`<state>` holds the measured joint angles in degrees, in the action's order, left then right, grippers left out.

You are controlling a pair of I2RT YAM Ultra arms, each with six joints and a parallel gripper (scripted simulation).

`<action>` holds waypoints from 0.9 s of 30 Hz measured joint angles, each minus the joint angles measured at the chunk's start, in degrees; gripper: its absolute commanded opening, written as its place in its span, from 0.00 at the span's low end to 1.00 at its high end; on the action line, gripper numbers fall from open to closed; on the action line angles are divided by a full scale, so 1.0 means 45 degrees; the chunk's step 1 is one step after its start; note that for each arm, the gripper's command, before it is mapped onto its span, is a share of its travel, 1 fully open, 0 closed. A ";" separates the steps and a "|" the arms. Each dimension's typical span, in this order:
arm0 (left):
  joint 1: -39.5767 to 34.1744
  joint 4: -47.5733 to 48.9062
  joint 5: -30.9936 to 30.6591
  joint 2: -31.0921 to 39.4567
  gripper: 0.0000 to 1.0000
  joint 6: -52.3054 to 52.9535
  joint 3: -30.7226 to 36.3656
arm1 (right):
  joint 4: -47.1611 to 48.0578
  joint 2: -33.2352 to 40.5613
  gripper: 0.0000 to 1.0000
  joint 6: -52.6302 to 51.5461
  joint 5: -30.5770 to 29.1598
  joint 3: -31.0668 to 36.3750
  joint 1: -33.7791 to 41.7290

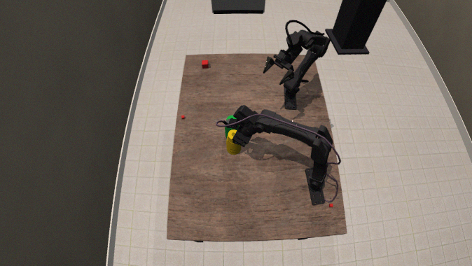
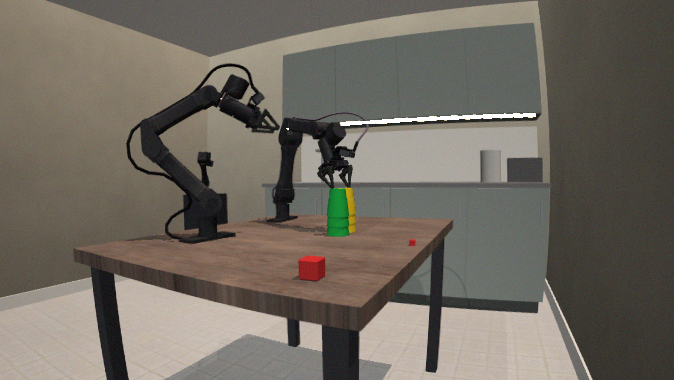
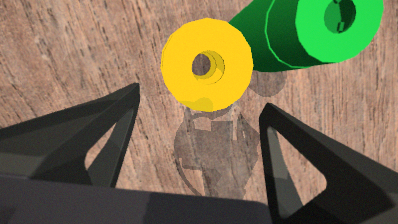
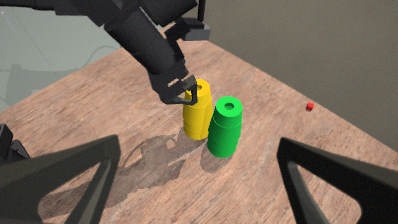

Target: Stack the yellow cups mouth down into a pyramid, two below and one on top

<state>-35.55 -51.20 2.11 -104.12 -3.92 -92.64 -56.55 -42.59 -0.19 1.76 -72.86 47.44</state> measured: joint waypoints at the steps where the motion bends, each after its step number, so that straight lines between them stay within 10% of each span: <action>1: 0.0000 0.0005 0.0000 -0.0131 0.81 0.0000 -0.0180 | 0.0000 0.0000 1.00 0.0000 0.0000 0.0000 0.0000; 27: 0.0039 0.1025 0.0000 -0.1229 0.81 0.0000 -0.0389 | 0.0000 0.0000 1.00 -0.0005 0.0000 0.0000 0.0000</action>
<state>-35.38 -46.59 2.11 -109.65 -3.92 -94.39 -56.55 -42.59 -0.21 1.76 -72.86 47.44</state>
